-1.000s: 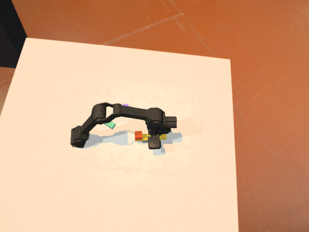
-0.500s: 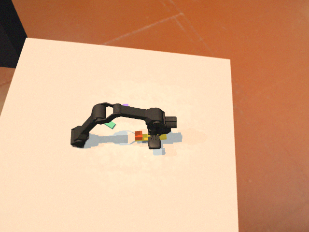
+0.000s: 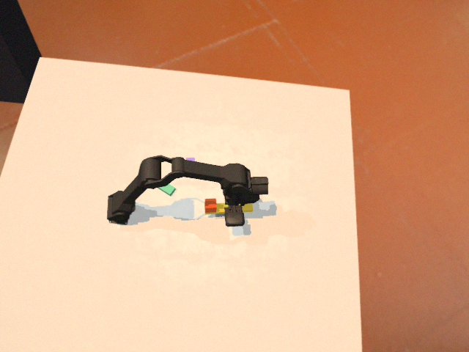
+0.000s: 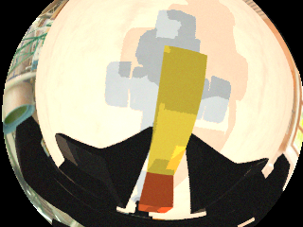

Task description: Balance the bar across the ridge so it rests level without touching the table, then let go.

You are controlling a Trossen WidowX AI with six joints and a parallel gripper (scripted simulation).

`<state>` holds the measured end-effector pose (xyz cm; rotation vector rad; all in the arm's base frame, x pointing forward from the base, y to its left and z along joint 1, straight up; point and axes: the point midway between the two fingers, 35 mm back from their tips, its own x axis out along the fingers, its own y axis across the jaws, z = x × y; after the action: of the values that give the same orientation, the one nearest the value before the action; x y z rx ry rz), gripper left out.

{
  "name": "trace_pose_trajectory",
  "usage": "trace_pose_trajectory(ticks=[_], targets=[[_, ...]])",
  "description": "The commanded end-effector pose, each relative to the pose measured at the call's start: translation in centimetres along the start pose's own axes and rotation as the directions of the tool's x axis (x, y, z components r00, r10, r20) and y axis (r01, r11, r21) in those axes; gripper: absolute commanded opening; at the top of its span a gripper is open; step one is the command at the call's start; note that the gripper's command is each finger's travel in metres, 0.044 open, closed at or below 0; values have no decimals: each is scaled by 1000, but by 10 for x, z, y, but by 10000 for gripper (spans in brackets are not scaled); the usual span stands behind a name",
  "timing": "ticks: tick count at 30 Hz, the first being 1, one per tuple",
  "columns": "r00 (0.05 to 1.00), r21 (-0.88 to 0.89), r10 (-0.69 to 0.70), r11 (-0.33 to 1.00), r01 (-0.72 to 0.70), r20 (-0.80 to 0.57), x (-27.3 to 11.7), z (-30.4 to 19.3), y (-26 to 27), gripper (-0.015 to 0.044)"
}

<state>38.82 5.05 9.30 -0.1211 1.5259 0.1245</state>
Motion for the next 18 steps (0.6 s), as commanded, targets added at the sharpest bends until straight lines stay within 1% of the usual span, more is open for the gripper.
trace_pose_trajectory(ticks=[1,18], targets=[[1000,0,0,1000,0,-4,3,-1,0,0],[1000,0,0,1000,0,-4,0,0,0,0]])
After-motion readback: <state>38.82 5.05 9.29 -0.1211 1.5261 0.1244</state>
